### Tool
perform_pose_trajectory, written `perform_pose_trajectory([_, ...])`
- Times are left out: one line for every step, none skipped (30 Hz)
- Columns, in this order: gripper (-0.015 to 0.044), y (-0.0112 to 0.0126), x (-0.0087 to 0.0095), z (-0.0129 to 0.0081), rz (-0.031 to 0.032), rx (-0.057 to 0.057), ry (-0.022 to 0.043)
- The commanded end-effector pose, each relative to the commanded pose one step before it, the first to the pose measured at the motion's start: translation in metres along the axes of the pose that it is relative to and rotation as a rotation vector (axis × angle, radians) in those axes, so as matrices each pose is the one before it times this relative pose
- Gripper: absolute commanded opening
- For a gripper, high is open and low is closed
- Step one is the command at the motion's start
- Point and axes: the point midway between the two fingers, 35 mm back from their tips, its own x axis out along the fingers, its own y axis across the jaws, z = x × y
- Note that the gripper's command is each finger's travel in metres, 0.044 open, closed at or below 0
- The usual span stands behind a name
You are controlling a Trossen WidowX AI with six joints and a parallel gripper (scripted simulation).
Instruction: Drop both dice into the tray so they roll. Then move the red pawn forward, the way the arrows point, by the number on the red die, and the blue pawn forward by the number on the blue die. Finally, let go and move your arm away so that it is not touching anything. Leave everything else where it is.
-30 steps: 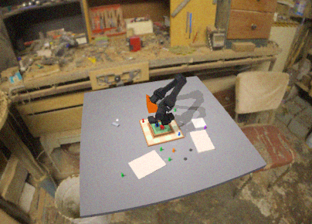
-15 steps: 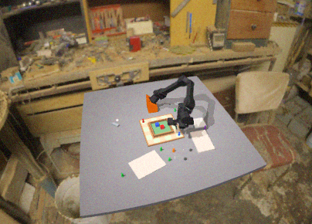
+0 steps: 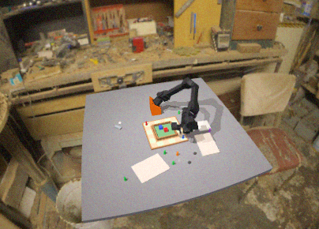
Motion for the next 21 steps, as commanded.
perform_pose_trajectory([0.02, -0.00114, 0.00634, -0.00049, 0.00478, 0.0096, 0.00208])
perform_pose_trajectory([0.02, -0.00001, 0.00165, 0.00006, 0.00002, 0.0, -0.00001])
perform_pose_trajectory([0.02, -0.00001, 0.00164, 0.00005, 0.00003, 0.0, -0.00001])
perform_pose_trajectory([0.02, -0.00001, 0.00164, 0.00004, 0.00003, 0.0, 0.0])
perform_pose_trajectory([0.02, -0.00001, 0.00164, 0.00003, 0.00004, 0.0, 0.0])
perform_pose_trajectory([0.02, -0.00001, 0.00164, 0.00002, 0.00005, 0.0, 0.0])
perform_pose_trajectory([0.02, -0.00001, 0.00164, 0.00001, 0.00006, 0.0, 0.0])
perform_pose_trajectory([0.02, -0.00001, 0.00164, 0.00001, 0.00007, 0.0, 0.00001])
perform_pose_trajectory([0.02, 0.0, 0.00164, 0.0, 0.00008, 0.0, 0.00001])
perform_pose_trajectory([0.02, 0.0, 0.00164, -0.00001, 0.00008, 0.0, 0.00001])
perform_pose_trajectory([0.02, 0.0, 0.00163, -0.00002, 0.00009, 0.0, 0.00001])
perform_pose_trajectory([0.02, 0.0, 0.00163, -0.00003, 0.0001, 0.0, 0.00002])
perform_pose_trajectory([0.02, 0.0, 0.00163, -0.00004, 0.00011, 0.0, 0.00002])
perform_pose_trajectory([0.02, 0.0, 0.00163, -0.00005, 0.00012, 0.0, 0.00002])
perform_pose_trajectory([0.02, 0.0, 0.00163, -0.00006, 0.00013, 0.0, 0.00002])
perform_pose_trajectory([0.02, 0.0, 0.00163, -0.00007, 0.00013, 0.0, 0.00003])
perform_pose_trajectory([0.02, 0.0, 0.00163, -0.00008, 0.00014, 0.0, 0.00003])
perform_pose_trajectory([0.02, 0.0, 0.00163, -0.00008, 0.00015, 0.0, 0.00003])
perform_pose_trajectory([0.02, 0.0, 0.00133, -0.00008, 0.00013, 0.0, 0.00003])
perform_pose_trajectory([0.02, 0.0, 0.0008, -0.00005, 0.00008, 0.0, 0.00002])
perform_pose_trajectory([0.02, 0.0, 0.00027, -0.00002, 0.00003, 0.0, 0.00001])
